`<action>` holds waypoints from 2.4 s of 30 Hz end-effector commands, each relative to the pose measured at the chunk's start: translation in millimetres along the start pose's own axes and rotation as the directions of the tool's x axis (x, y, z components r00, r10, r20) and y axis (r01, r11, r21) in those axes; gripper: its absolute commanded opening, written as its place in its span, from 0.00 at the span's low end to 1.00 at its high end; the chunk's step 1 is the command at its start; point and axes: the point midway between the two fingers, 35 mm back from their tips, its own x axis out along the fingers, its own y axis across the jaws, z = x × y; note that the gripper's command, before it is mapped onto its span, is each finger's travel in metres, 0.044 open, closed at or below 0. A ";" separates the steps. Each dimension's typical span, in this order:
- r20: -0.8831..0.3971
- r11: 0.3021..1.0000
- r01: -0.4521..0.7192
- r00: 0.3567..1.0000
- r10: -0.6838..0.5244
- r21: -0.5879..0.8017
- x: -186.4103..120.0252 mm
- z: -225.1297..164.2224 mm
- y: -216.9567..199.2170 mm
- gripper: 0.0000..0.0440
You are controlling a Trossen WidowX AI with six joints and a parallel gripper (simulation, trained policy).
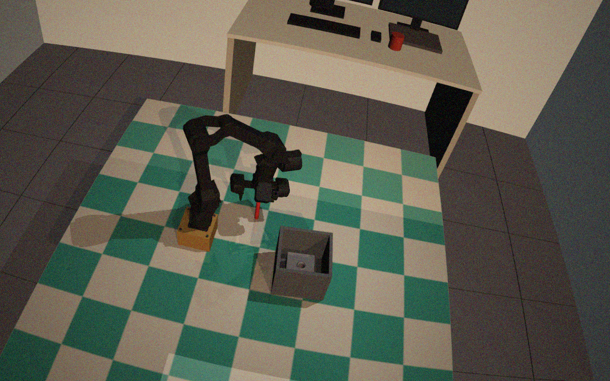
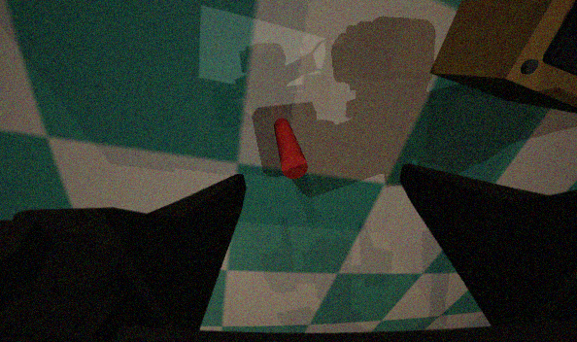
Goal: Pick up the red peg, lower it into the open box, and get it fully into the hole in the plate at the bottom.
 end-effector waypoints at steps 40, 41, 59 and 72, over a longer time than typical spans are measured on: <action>-0.061 0.983 -0.183 0.981 0.182 -0.001 0.4 -0.4 41.8 0.00; -0.064 0.981 -0.194 0.979 0.193 -0.002 -3.9 -0.5 43.1 0.00; -0.027 0.927 -0.372 0.928 0.371 -0.054 -90.7 23.8 57.1 0.00; 0.085 0.913 -0.405 0.909 0.407 -0.046 -128.5 69.4 57.7 0.00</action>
